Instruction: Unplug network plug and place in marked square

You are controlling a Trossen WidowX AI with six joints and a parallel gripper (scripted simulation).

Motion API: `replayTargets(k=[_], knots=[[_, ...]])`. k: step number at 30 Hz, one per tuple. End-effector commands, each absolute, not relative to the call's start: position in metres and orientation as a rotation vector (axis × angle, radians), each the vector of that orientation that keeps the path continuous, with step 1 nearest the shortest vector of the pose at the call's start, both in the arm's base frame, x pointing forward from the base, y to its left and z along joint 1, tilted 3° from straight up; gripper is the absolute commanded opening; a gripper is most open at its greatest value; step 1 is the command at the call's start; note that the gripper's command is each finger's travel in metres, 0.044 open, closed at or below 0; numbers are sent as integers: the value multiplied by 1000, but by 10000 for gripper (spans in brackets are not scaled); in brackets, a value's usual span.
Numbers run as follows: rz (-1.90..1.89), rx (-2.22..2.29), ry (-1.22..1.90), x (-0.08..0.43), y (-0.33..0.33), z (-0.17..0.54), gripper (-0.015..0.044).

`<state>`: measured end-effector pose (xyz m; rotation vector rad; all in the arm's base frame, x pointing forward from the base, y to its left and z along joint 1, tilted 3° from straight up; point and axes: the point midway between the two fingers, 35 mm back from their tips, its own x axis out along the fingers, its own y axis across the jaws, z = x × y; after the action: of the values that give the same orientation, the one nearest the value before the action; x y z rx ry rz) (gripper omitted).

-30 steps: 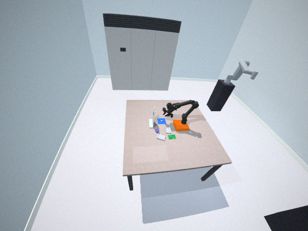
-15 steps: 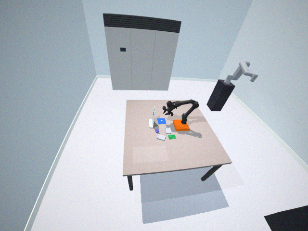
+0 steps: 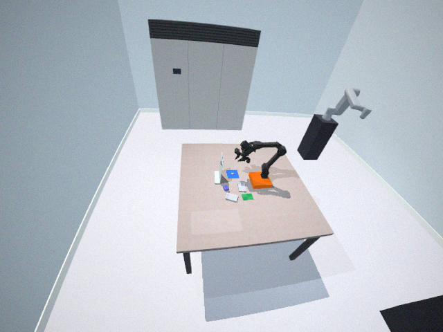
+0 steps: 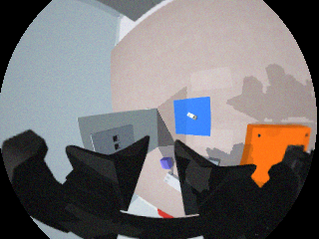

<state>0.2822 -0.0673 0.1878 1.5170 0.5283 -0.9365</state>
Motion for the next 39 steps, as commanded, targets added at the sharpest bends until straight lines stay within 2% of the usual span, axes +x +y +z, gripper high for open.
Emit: replayTargets(k=[1, 9, 20, 39], knots=[[-933, 1521, 516, 281, -67, 206, 156], [-933, 1521, 514, 278, -66, 221, 156], [-933, 1521, 514, 278, -66, 221, 440], [-933, 1521, 514, 278, -66, 221, 440]])
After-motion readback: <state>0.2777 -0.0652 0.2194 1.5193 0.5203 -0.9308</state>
